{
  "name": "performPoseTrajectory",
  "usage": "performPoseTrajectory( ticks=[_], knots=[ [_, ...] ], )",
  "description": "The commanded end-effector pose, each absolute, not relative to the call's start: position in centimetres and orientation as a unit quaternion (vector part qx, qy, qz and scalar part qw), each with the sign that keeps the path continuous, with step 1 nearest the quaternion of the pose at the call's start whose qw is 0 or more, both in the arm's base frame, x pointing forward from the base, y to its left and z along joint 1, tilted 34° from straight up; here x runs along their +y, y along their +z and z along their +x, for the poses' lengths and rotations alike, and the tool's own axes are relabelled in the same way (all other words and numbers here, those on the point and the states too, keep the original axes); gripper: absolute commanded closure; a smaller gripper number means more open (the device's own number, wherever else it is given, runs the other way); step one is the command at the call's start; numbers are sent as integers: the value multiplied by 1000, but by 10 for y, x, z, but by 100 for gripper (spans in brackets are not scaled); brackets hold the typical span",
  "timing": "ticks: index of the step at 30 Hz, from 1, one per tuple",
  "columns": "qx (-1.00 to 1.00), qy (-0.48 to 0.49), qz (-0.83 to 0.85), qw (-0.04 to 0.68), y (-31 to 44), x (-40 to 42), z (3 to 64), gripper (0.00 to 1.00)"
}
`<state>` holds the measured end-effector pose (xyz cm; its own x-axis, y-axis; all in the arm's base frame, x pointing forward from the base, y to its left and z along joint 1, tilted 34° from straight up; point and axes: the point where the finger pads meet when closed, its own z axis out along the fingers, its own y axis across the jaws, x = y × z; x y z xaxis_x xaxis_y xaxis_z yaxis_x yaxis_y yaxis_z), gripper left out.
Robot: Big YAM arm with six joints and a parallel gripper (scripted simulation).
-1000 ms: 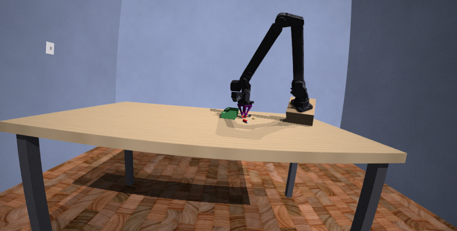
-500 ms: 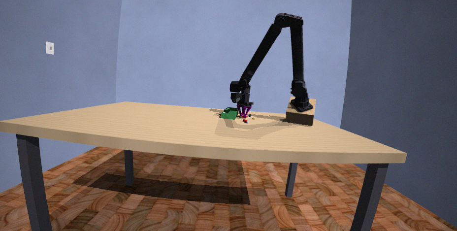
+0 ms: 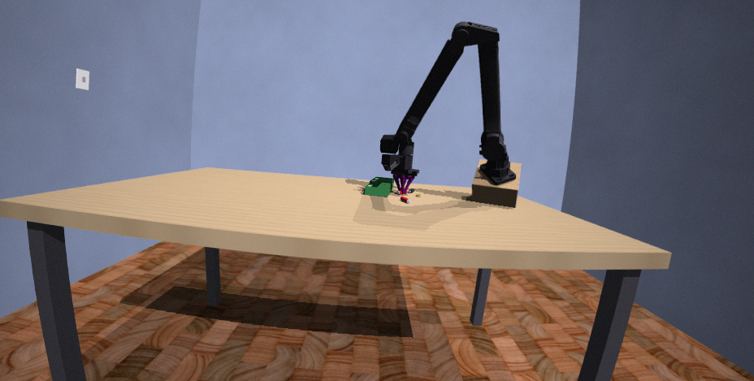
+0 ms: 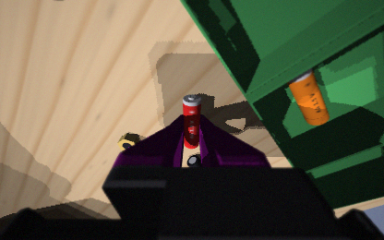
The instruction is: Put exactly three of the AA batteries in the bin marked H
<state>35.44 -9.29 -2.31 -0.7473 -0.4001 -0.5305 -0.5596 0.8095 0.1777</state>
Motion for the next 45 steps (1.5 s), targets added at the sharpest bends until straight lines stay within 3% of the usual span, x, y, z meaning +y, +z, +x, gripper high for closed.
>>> performPoseTrajectory(
  ticks=[1,29,45],
  knots=[
    [919,163,-262,244,-24,-94,361,91],
    [919,163,-262,244,-24,-94,360,91],
    [918,145,-263,260,33,-130,351,91]
  ],
)
